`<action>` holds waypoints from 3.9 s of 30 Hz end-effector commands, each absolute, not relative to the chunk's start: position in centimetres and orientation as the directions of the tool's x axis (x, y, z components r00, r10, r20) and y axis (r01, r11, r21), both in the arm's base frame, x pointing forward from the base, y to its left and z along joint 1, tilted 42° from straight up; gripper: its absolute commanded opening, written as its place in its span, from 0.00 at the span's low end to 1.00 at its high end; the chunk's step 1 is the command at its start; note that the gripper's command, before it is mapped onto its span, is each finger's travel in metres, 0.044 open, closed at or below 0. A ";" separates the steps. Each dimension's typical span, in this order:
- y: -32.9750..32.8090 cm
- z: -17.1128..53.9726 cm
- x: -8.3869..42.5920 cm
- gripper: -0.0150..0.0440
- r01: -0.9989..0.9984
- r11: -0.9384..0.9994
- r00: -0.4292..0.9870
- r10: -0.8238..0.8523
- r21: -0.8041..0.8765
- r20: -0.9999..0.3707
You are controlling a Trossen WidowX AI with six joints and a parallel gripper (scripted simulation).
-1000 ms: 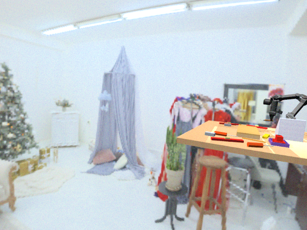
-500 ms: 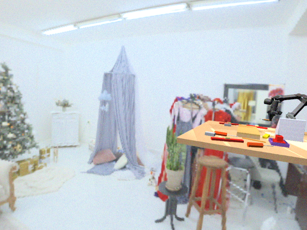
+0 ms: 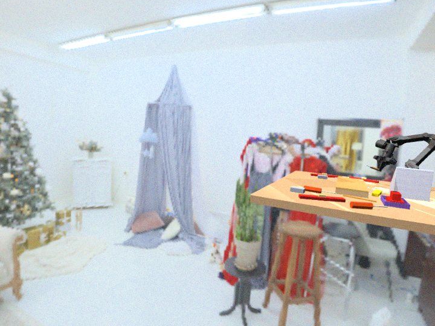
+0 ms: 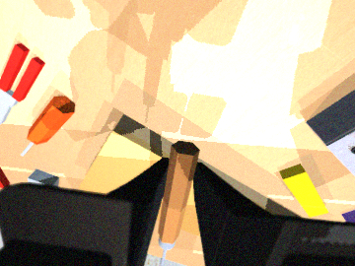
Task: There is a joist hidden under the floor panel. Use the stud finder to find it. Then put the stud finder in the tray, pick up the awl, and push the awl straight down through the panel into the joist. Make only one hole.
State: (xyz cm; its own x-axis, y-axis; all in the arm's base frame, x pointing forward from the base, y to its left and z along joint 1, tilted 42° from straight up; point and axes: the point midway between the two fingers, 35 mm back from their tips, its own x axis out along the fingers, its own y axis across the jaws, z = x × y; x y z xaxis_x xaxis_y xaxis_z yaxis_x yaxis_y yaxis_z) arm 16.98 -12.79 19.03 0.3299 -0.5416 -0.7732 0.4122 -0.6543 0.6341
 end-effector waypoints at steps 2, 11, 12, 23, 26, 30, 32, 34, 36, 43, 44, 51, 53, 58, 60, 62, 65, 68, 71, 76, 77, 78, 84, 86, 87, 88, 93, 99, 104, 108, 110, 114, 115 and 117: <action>-12.5 19.4 17.7 0.25 0.509 -0.559 0.404 -0.516 0.655 -0.755; -12.2 19.9 18.9 0.25 0.646 -0.332 0.516 -0.474 0.687 -0.714; -12.2 20.0 19.0 0.25 0.657 -0.303 0.528 -0.469 0.691 -0.708; -11.8 21.1 20.4 0.25 0.709 0.053 0.655 -0.420 0.703 -0.628; -11.7 21.4 20.7 0.25 0.702 0.157 0.687 -0.406 0.695 -0.602; -11.5 22.0 21.1 0.25 0.679 0.295 0.728 -0.388 0.672 -0.565; -11.4 22.3 21.2 0.25 0.662 0.363 0.748 -0.379 0.656 -0.545; -11.3 22.6 21.4 0.25 0.642 0.430 0.767 -0.370 0.635 -0.525; -11.2 22.9 21.6 0.25 0.619 0.495 0.785 -0.360 0.610 -0.504; -10.8 24.0 22.0 0.25 0.519 0.701 0.843 -0.326 0.489 -0.428; -10.8 24.1 22.1 0.25 0.503 0.727 0.850 -0.321 0.467 -0.417; -10.3 25.3 22.3 0.25 0.384 0.878 0.898 -0.283 0.286 -0.337; -10.2 25.6 22.4 0.25 0.350 0.909 0.910 -0.272 0.225 -0.314; -9.8 26.5 22.5 0.25 0.266 0.962 0.936 -0.242 0.060 -0.256; -9.6 26.8 22.5 0.25 0.234 0.972 0.945 -0.230 -0.010 -0.233; -9.4 27.2 22.5 0.25 0.204 0.975 0.953 -0.217 -0.082 -0.210; -9.1 27.7 22.4 0.25 0.163 0.968 0.964 -0.198 -0.192 -0.176; -8.8 28.1 22.4 0.25 0.128 0.944 0.974 -0.177 -0.303 -0.143; -8.5 28.6 22.3 0.25 0.098 0.905 0.982 -0.156 -0.413 -0.110; -8.6 28.4 22.4 0.25 0.087 0.893 0.982 -0.153 -0.442 -0.114; -8.6 28.4 22.6 0.25 0.080 0.893 0.982 -0.147 -0.443 -0.120; -8.5 28.3 22.8 0.25 0.067 0.894 0.982 -0.137 -0.443 -0.129; -8.0 27.5 24.6 0.25 -0.029 0.896 0.978 -0.066 -0.444 -0.196; -7.8 27.3 25.2 0.25 -0.061 0.894 0.975 -0.041 -0.443 -0.218; -7.7 27.1 25.5 0.25 -0.078 0.893 0.973 -0.029 -0.443 -0.229; -7.6 27.0 25.8 0.25 -0.094 0.892 0.971 -0.016 -0.442 -0.239; -6.9 26.1 27.3 0.25 -0.177 0.881 0.955 0.046 -0.439 -0.292; -6.0 25.0 29.1 0.25 -0.275 0.861 0.928 0.120 -0.429 -0.353; -5.0 23.9 30.5 0.25 -0.356 0.837 0.897 0.181 -0.416 -0.403; -4.2 23.0 31.7 0.25 -0.419 0.813 0.869 0.229 -0.405 -0.439; -3.7 22.5 32.2 0.25 -0.450 0.799 0.853 0.252 -0.398 -0.457; -2.7 21.5 33.3 0.25 -0.511 0.769 0.818 0.298 -0.384 -0.492; -2.5 21.2 33.6 0.25 -0.526 0.761 0.809 0.309 -0.381 -0.500; -1.9 20.6 34.1 0.25 -0.555 0.746 0.789 0.331 -0.369 -0.517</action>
